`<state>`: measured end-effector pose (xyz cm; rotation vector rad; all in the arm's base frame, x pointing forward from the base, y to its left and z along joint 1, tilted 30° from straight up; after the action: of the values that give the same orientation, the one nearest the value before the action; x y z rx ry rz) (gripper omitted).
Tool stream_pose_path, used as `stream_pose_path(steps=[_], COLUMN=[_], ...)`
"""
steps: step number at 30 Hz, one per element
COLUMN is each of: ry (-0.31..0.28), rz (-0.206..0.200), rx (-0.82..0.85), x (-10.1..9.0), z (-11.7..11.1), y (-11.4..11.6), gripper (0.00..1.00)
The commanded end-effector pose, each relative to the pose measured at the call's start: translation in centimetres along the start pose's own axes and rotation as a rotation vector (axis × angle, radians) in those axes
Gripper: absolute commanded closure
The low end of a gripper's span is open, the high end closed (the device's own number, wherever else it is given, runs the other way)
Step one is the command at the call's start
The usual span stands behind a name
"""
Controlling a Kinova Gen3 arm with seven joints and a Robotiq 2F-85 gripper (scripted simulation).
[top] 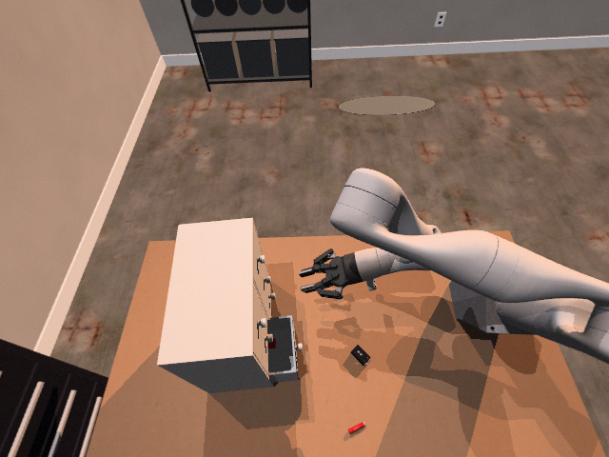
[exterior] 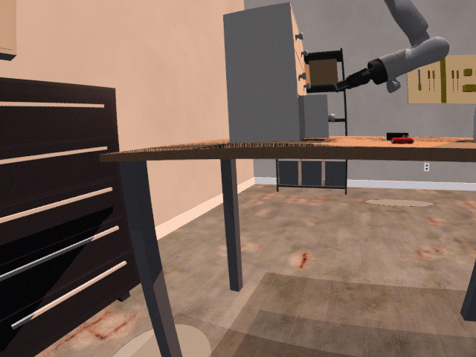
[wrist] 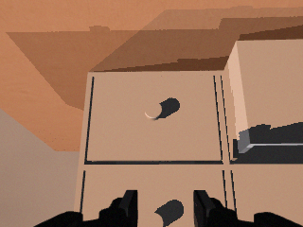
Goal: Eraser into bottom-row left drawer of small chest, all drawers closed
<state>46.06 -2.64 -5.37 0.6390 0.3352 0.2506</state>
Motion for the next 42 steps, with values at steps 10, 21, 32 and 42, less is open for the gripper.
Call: stream_pose_path(steps=[10,21,32,42], ry=[-0.003,-0.003,-0.003,-0.003], rz=[-0.007,-0.007,-0.007,-0.007], rx=[0.000,0.000,0.000,0.000], x=[-1.4,-2.6,-3.7,-5.0], z=[0.0,0.0,-0.1,-0.1], y=[-2.5,-4.4,-6.3,-8.4], gripper=[0.62,0.62,0.62,0.62])
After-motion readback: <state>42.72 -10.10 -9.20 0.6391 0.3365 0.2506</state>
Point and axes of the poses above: the point where the finger pads meet when closed, its own x axis out along the fingers, its own y axis across the jaws, z = x × y, the point moved 3 cm from there along -x, back along the fingers, and after that the axes turned 9 degrees about x, right-handed, at the moved point
